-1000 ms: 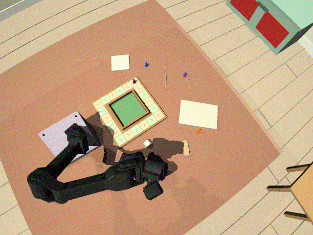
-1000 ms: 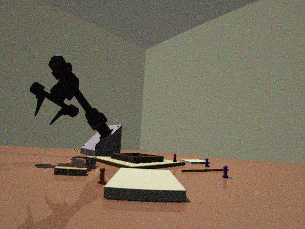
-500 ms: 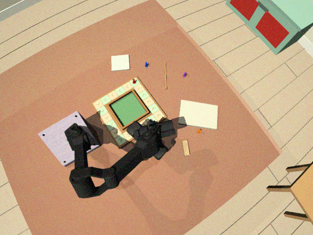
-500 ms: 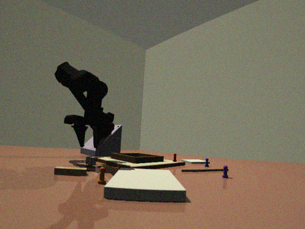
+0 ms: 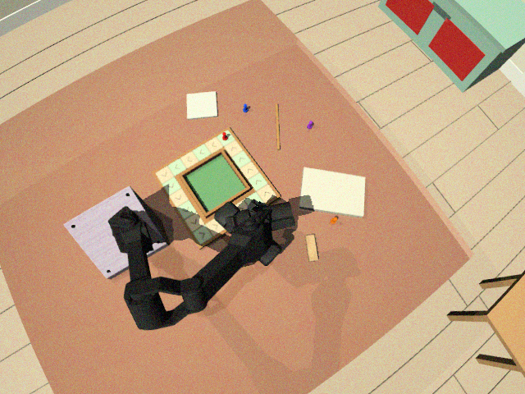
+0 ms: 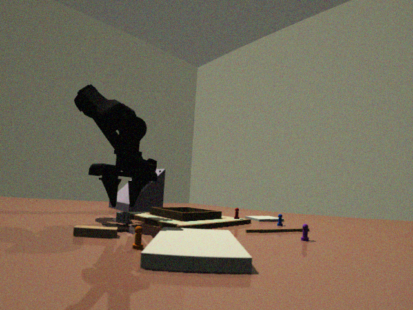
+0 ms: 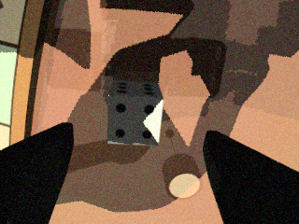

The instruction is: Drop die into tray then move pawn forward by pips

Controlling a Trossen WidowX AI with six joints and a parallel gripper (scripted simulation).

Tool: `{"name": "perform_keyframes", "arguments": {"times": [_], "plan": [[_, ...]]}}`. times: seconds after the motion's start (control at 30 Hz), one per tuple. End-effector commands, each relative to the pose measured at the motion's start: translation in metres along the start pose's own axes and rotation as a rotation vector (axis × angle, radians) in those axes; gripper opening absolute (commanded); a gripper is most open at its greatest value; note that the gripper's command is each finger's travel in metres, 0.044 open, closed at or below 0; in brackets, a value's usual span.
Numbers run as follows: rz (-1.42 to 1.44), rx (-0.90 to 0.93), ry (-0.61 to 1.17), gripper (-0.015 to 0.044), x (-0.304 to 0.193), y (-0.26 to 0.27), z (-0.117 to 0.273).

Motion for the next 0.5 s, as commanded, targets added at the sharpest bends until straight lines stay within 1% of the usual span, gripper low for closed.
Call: {"name": "perform_keyframes", "arguments": {"times": [0.0, 0.47], "plan": [[0.006, 0.005, 0.000, 0.0275, 0.000, 0.002, -0.008], [0.006, 0.004, 0.001, 0.0275, 0.000, 0.002, -0.030]]}}
Point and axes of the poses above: the point midway between the two fingers, 35 mm back from their tips, its own z axis back along the fingers, its own y axis across the jaws, x = y × z, the point moved 4 cm from there along z, back along the fingers, and after that the axes turned 13 degrees about z, right-handed, at the moved point
